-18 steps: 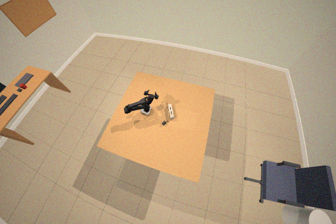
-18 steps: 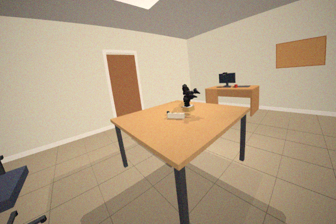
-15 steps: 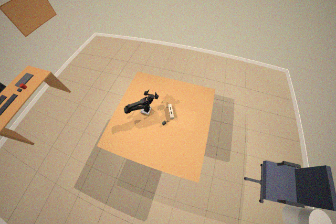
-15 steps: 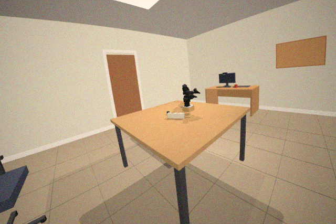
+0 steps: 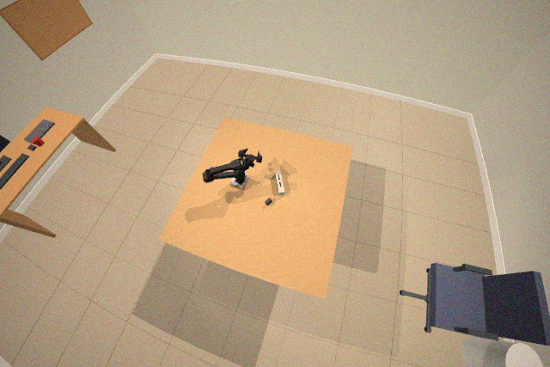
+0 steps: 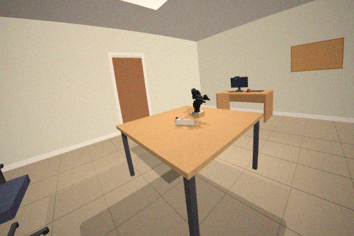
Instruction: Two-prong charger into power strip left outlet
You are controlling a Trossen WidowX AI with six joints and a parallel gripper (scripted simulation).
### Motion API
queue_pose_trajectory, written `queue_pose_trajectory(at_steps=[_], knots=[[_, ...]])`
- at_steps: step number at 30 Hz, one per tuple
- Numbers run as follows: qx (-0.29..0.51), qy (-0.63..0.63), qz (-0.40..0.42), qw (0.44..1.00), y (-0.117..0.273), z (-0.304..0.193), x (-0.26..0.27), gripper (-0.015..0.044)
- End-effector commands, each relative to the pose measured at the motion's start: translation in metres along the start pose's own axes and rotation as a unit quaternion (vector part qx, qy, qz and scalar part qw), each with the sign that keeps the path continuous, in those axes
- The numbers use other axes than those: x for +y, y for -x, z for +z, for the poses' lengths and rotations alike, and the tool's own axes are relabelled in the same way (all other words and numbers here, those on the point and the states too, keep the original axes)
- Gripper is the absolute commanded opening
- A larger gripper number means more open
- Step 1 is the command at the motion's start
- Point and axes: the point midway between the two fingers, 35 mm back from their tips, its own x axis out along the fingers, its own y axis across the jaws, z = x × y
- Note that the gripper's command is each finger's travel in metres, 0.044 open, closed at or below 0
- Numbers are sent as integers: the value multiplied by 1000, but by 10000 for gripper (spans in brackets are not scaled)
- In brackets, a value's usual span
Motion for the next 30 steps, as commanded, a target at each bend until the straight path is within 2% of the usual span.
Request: queue_pose_trajectory(at_steps=[1, 30], knots=[[-14, 42, 23, 999, 2, -2, 11, 440], [-146, 295, 107, 938, 18, 6, 75, 440]])
